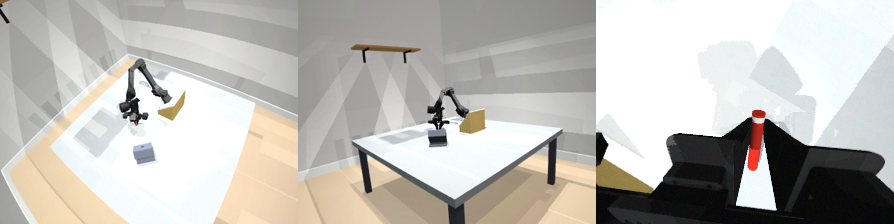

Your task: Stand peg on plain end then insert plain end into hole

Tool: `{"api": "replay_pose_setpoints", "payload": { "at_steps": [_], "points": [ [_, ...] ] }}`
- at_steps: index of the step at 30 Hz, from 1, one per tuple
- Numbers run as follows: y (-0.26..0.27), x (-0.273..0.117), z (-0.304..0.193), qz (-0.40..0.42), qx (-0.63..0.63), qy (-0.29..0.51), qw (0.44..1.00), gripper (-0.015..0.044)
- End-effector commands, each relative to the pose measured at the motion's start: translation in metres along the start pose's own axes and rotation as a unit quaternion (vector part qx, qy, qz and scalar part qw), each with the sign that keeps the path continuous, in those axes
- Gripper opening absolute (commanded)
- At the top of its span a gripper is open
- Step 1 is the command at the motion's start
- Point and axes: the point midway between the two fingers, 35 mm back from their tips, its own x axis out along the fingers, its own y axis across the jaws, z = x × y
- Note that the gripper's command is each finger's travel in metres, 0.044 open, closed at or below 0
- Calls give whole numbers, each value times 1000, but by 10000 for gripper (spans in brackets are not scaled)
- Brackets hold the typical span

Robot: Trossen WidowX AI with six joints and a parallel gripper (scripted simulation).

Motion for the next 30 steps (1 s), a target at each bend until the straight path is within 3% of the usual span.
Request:
{"api": "replay_pose_setpoints", "payload": {
  "at_steps": [1,30],
  "points": [
    [2,-1,-3,2,-2,-15,1000,51],
    [2,-17,-14,2,-3,-140,990,51]
  ]
}}
